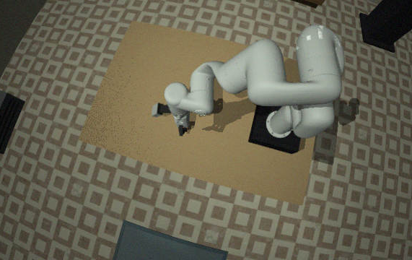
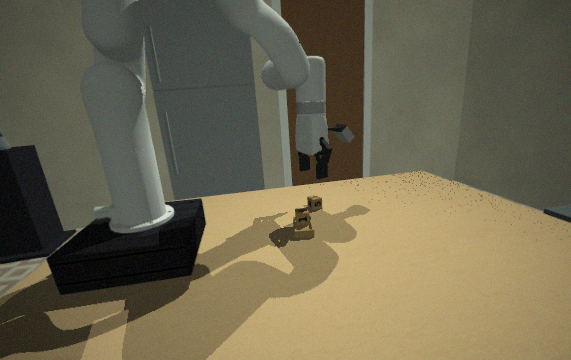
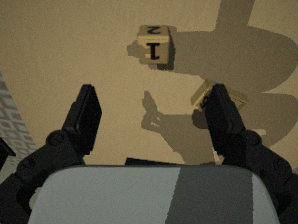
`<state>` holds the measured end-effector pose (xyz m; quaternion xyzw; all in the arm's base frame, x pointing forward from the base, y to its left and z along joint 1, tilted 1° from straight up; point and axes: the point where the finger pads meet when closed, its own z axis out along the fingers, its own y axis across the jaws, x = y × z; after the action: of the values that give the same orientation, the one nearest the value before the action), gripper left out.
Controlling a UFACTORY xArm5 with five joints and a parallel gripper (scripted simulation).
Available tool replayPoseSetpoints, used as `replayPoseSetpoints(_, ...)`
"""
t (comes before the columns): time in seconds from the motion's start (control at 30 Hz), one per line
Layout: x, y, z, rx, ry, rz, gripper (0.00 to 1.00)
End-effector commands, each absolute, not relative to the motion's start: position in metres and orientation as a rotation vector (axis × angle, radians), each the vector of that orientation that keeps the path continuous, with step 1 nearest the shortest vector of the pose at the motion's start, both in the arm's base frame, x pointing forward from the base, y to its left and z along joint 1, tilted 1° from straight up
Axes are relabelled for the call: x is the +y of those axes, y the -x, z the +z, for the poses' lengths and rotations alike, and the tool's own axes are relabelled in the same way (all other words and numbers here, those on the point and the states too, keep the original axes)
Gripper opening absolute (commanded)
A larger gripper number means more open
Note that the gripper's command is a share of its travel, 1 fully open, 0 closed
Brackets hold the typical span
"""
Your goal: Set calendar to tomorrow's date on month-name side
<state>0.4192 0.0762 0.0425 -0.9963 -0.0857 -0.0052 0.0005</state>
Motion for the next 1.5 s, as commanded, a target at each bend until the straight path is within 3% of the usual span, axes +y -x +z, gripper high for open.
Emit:
replayPoseSetpoints(0.0,0.0765,-0.4204,0.0436,-0.281,3.128,-0.022,1.0)
replayPoseSetpoints(0.07,0.0765,-0.4204,0.0436,-0.282,3.128,-0.022,1.0)
replayPoseSetpoints(0.1,0.0765,-0.4204,0.0436,-0.282,3.128,-0.022,0.49)
replayPoseSetpoints(1.47,0.0764,-0.4205,0.0426,-0.282,3.128,-0.022,0.49)
